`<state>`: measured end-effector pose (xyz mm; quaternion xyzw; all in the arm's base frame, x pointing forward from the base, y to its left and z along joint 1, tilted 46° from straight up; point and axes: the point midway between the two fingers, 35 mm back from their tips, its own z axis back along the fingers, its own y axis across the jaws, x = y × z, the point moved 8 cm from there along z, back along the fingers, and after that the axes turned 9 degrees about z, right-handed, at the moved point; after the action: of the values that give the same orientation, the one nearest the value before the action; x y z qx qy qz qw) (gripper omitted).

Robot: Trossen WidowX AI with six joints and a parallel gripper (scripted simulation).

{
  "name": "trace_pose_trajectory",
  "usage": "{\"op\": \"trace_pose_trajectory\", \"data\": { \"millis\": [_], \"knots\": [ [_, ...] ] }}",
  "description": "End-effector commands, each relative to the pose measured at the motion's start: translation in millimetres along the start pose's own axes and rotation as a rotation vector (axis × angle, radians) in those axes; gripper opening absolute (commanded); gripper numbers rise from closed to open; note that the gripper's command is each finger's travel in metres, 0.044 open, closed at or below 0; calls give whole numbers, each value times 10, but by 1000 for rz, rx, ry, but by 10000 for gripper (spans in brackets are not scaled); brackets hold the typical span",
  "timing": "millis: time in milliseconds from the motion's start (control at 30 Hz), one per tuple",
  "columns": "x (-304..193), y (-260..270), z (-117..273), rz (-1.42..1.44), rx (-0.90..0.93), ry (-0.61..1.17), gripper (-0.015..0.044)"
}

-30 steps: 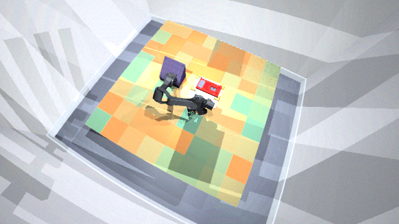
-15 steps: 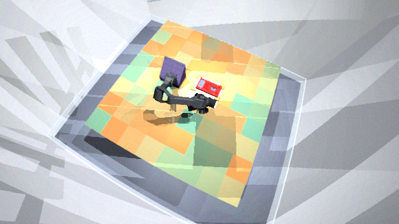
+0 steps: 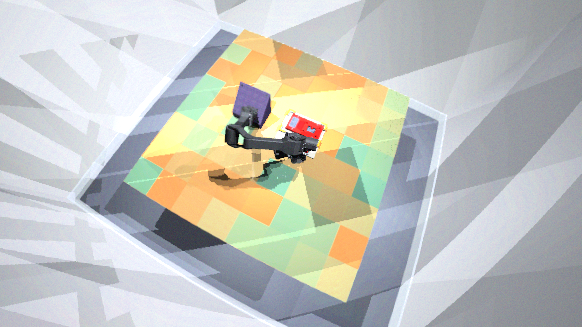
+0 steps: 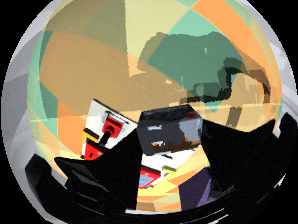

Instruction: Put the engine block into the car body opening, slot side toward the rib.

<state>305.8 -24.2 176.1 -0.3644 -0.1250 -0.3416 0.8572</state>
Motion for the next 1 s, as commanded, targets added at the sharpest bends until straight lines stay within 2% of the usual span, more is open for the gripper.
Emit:
{"op": "trace_pose_trajectory", "data": {
  "millis": [0,433,633,967],
  "knots": [
    [-5,-1,134,-6,3,3,0],
    [-42,-51,525,-5,-4,-1,0],
    [-30,-44,337,-6,-4,-2,0],
    [-98,-34,357,-5,-13,-56,0]
  ]
}}
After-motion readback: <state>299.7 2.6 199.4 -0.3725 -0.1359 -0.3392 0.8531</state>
